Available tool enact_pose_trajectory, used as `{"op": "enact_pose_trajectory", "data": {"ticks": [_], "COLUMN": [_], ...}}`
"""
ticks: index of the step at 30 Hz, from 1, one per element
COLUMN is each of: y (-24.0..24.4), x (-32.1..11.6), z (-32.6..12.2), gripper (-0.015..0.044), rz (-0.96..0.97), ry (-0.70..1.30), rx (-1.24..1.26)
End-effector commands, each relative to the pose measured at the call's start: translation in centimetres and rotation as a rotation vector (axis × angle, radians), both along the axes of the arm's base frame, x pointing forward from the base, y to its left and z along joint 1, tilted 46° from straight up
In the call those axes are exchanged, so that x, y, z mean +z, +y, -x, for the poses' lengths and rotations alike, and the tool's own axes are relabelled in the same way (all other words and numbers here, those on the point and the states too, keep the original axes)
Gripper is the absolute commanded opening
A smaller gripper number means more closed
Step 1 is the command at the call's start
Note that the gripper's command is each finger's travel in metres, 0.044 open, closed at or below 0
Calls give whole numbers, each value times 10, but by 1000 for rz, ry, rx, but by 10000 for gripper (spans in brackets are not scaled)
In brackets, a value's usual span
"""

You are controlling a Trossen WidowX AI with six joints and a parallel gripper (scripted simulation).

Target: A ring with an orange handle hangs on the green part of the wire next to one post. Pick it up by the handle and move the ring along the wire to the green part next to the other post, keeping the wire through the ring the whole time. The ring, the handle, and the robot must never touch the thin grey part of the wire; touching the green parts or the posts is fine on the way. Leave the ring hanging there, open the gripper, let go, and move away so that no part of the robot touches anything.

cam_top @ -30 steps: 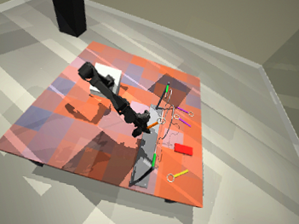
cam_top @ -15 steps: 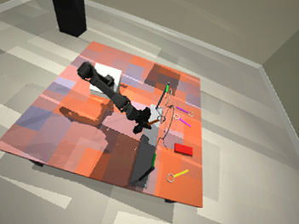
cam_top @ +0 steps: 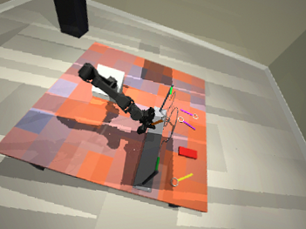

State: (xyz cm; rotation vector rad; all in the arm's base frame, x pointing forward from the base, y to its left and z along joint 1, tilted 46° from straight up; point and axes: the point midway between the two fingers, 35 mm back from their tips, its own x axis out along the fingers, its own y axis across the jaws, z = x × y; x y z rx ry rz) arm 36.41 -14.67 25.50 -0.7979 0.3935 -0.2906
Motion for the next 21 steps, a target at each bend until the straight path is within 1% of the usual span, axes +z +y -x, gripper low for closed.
{"op": "enact_pose_trajectory", "data": {"ticks": [1,11,21], "y": [6,21,43], "x": [-4,-18,-34], "z": [0,0,0], "gripper": [-150,-150,-150], "rz": [-22,-122,-284], "ry": [-5,0,7], "rx": [1,5,11]}}
